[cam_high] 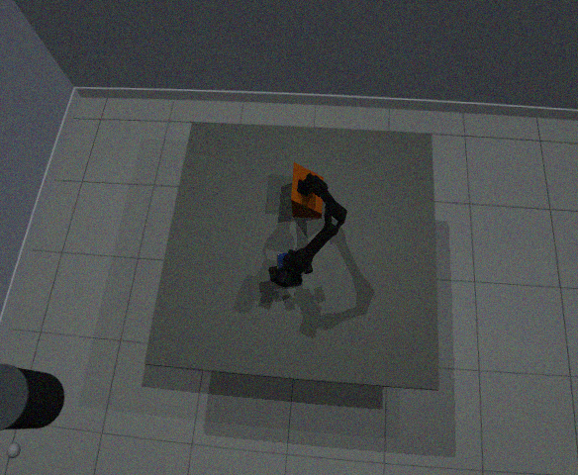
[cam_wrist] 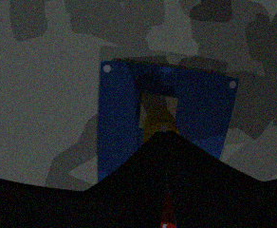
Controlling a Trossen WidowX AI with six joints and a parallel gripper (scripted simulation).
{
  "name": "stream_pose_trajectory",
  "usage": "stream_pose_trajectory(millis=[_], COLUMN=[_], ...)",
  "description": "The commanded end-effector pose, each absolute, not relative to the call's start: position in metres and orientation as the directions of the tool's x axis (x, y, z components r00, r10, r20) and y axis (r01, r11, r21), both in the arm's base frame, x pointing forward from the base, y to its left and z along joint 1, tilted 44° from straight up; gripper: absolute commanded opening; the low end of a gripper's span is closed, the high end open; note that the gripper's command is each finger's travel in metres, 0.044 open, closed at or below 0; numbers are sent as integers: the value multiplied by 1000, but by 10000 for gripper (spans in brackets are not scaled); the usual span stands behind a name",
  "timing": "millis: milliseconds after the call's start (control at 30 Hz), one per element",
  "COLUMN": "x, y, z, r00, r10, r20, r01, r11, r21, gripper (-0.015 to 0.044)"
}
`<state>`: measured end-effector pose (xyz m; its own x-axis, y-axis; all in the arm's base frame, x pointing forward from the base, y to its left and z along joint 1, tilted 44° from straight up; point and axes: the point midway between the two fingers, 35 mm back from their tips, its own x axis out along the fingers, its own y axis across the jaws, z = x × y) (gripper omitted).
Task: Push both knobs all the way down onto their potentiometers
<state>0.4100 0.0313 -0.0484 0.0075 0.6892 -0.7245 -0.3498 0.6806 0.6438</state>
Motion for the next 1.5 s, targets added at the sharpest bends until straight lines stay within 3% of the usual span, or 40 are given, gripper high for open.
stream_pose_trajectory(millis=[0, 600, 933, 1167, 1467], x=[412, 412, 405, 335, 232], y=[39, 20, 22, 0, -3], z=[-51, -32, -35, -29, -24], r00=[-11, -11, -13, -14, -20], r10=[690, 689, 693, 686, 687], r20=[-724, -724, -721, -728, -726], r01=[-379, -379, -372, -371, -371], r11=[667, 667, 666, 672, 670], r21=[641, 641, 646, 641, 643], gripper=[0, 0, 263, 440, 440])
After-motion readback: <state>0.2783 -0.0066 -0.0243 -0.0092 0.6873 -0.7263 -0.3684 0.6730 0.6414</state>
